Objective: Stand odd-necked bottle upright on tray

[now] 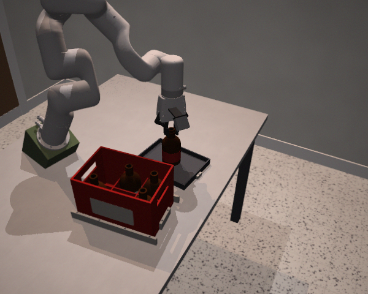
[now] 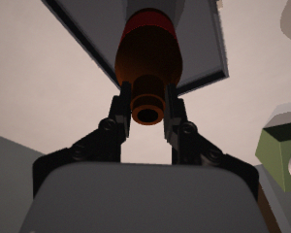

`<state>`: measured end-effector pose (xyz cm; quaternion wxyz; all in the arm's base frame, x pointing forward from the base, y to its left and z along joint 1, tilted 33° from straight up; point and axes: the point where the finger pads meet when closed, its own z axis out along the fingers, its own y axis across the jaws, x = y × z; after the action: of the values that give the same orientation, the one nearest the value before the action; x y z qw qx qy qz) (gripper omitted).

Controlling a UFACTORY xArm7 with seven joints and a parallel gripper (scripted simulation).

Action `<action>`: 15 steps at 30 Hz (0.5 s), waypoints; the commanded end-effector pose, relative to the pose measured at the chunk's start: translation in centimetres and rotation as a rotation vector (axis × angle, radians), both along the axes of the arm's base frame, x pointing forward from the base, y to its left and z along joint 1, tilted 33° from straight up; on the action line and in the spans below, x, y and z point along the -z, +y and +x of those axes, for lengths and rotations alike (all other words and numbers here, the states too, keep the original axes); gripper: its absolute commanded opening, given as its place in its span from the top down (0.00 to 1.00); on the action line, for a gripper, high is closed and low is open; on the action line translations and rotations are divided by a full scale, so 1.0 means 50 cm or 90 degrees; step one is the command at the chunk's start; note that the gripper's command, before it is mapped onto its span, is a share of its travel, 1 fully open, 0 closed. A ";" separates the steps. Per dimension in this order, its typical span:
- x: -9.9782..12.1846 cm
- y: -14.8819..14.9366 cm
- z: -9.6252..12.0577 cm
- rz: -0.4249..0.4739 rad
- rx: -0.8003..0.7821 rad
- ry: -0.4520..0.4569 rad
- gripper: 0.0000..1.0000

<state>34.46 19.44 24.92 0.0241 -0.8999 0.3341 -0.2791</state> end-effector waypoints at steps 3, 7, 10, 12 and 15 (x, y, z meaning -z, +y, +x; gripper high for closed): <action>0.003 0.001 0.004 0.001 -0.001 -0.002 1.00; 0.004 0.001 0.005 0.001 -0.001 -0.002 1.00; 0.007 0.001 0.007 0.001 -0.001 -0.002 1.00; 0.008 0.000 0.008 0.001 -0.001 -0.002 1.00; 0.010 0.000 0.009 0.001 -0.001 -0.002 1.00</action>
<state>34.79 19.36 24.40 0.0241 -0.8999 0.3341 -0.2791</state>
